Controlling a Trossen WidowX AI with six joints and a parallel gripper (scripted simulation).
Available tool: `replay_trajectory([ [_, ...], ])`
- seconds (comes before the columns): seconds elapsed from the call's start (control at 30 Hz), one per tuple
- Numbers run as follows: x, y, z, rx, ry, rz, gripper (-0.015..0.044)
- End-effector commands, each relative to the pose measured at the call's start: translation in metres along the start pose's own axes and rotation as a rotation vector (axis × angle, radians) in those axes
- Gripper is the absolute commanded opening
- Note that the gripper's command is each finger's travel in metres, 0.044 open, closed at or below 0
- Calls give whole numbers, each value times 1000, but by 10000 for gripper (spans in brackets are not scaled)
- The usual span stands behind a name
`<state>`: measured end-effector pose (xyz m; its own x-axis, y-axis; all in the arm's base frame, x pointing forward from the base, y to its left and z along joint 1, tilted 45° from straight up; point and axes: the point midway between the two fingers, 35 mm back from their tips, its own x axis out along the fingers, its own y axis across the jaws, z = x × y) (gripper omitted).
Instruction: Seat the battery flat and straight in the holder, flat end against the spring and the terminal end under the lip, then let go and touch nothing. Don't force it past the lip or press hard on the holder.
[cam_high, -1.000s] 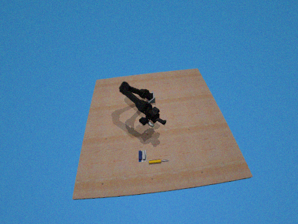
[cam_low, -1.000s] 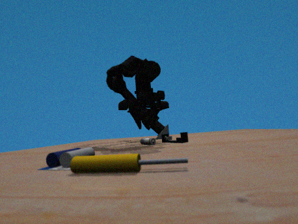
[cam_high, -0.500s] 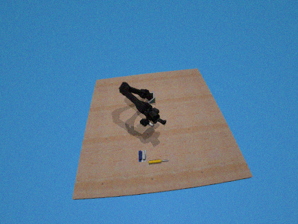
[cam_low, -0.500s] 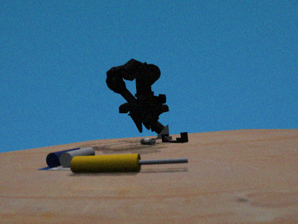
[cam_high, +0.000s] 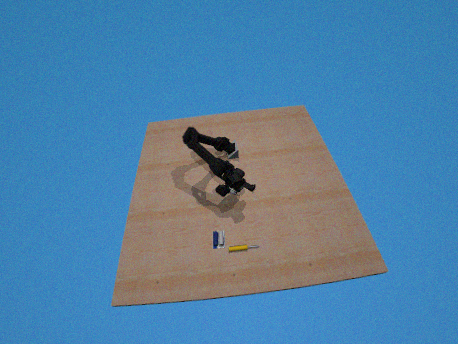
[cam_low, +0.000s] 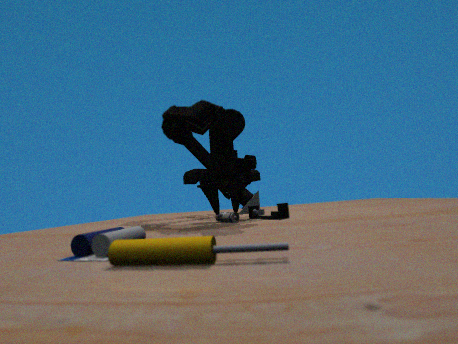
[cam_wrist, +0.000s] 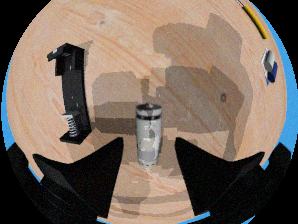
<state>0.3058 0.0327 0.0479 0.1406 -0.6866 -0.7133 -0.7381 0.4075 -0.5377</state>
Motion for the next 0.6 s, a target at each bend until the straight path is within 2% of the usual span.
replay_trajectory([
  [0.0,7,1,-1,-8,4,-4,240],
  [0.27,18,1,-2,-8,5,-5,240],
  [0.43,18,1,-2,-8,5,-5,109],
  [0.57,18,1,-2,-8,5,-5,82],
])
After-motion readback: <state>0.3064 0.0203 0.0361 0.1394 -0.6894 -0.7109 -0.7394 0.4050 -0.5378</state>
